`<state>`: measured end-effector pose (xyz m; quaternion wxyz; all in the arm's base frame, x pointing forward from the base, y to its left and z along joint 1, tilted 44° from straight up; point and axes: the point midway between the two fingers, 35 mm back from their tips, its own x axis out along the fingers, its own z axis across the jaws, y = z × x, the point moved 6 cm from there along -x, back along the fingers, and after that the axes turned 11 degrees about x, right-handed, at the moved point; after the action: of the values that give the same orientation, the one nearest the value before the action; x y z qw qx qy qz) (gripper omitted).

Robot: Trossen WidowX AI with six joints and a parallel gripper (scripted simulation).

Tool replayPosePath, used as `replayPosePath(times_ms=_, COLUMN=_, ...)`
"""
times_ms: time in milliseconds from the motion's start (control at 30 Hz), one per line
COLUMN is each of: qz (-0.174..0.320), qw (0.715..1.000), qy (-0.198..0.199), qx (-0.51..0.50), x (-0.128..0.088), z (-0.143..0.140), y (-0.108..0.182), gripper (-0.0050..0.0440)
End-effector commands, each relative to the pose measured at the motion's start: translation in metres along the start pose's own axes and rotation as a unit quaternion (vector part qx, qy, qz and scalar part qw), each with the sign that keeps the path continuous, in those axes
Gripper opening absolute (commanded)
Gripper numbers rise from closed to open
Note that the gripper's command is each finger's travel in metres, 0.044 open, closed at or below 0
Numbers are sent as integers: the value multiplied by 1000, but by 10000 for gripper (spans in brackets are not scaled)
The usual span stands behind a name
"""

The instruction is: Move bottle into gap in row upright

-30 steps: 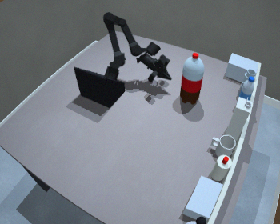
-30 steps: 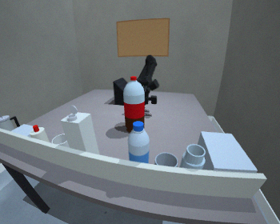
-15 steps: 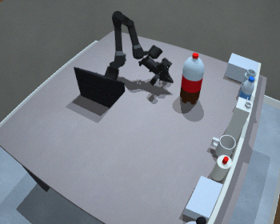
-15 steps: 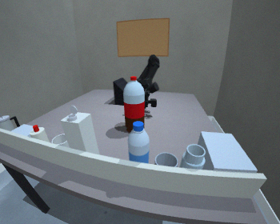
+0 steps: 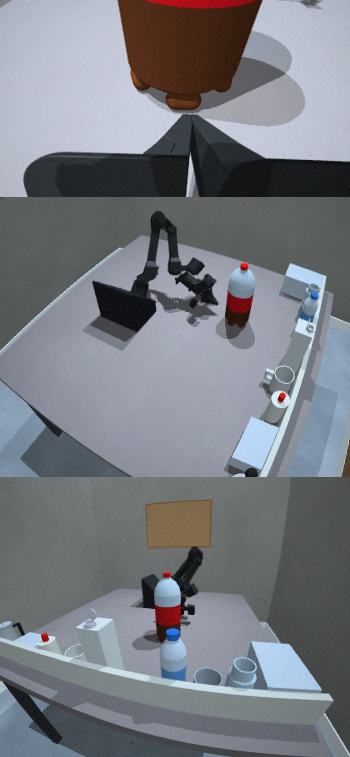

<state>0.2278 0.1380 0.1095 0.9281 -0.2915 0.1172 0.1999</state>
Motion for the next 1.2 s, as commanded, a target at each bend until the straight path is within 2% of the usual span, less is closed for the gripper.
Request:
replayPosePath(times_ms=0, qz=-5, qw=1000, qy=-6, qx=4, x=5, z=2, y=1, gripper=-50)
replayPosePath(times_ms=333, qz=-5, qw=1000, qy=-9, qx=2, x=17, z=-3, y=-1, gripper=-50)
replayPosePath(times_ms=1167, qz=-6, qw=1000, qy=-7, qx=3, x=22, z=-1, y=-3, gripper=-50)
